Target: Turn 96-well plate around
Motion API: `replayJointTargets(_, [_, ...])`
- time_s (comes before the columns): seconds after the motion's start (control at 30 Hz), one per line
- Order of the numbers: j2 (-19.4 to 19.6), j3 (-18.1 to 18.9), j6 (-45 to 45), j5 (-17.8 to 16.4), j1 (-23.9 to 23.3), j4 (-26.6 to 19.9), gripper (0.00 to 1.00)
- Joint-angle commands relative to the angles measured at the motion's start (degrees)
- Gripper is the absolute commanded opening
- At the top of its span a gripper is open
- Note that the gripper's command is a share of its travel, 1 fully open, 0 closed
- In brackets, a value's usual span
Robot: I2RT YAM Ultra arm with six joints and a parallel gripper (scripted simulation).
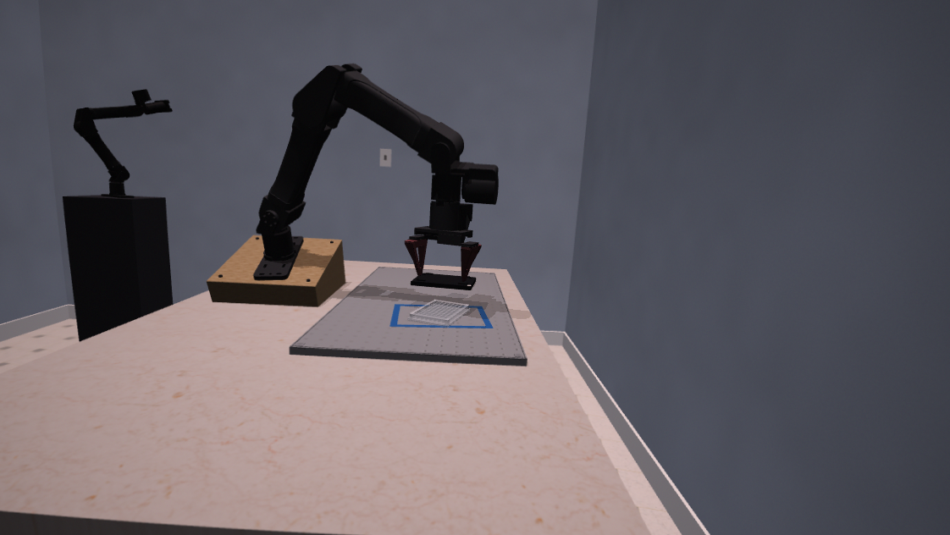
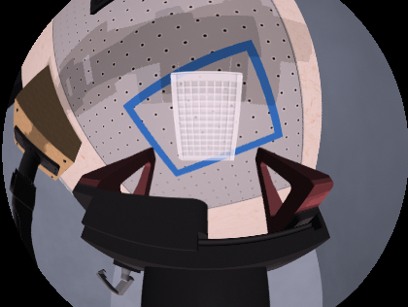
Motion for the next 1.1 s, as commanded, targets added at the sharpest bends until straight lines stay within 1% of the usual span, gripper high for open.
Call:
replayJointTargets(0.0, [-1.11,1.53,0.48,-0.23,0.99,-0.79,1.00])
replayJointTargets(0.8, [-1.11,1.53,0.48,-0.23,0.99,-0.79,1.00])
replayJointTargets(1.07, [-1.14,1.54,15.54,-0.35,0.81,-0.75,1.00])
